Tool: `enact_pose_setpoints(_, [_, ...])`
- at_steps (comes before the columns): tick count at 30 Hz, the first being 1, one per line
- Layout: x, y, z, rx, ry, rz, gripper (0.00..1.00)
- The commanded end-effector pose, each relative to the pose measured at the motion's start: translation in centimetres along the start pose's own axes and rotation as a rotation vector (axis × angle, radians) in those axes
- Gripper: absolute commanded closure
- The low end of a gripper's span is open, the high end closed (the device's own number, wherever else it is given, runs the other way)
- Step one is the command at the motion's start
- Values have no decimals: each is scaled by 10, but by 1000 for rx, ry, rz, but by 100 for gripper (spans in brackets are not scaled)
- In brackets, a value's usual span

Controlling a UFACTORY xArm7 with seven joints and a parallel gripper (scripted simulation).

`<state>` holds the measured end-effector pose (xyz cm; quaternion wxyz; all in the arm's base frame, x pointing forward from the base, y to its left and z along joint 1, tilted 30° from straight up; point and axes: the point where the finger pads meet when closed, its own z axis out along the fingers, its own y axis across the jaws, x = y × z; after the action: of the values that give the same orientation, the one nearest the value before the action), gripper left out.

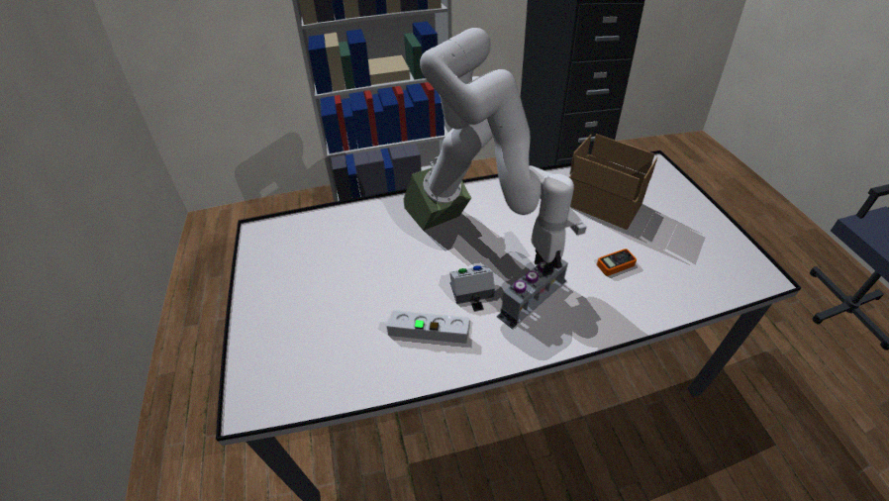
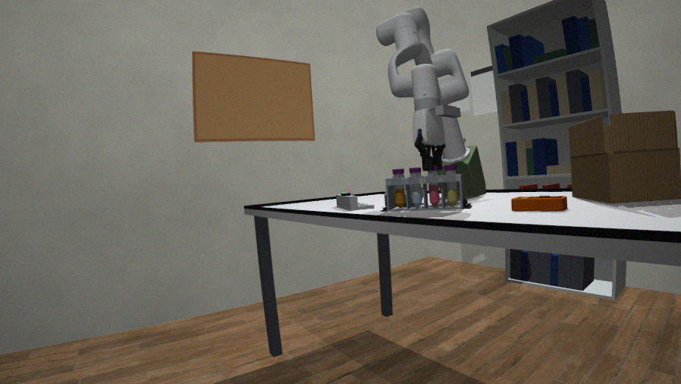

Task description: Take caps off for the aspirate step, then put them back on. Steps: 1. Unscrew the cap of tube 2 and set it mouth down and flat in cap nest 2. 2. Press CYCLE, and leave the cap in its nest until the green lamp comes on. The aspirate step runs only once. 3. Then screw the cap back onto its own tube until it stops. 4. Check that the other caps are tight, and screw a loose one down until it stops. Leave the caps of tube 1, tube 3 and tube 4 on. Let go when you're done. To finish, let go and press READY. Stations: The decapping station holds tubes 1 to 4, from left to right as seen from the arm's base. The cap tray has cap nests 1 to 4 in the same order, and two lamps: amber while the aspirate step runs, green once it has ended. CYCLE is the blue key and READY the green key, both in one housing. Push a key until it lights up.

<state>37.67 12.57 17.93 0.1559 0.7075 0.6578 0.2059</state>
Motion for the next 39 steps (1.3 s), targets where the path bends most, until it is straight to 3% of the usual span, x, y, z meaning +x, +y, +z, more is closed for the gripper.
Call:
enact_pose_setpoints(1, [1, 2, -1, -4, 2, 0, 54])
enact_pose_setpoints(34, [1, 1, -2, -4, 0, -1160, 54])
enact_pose_setpoints(39, [1, 1, -2, -4, 0, -1178, 54])
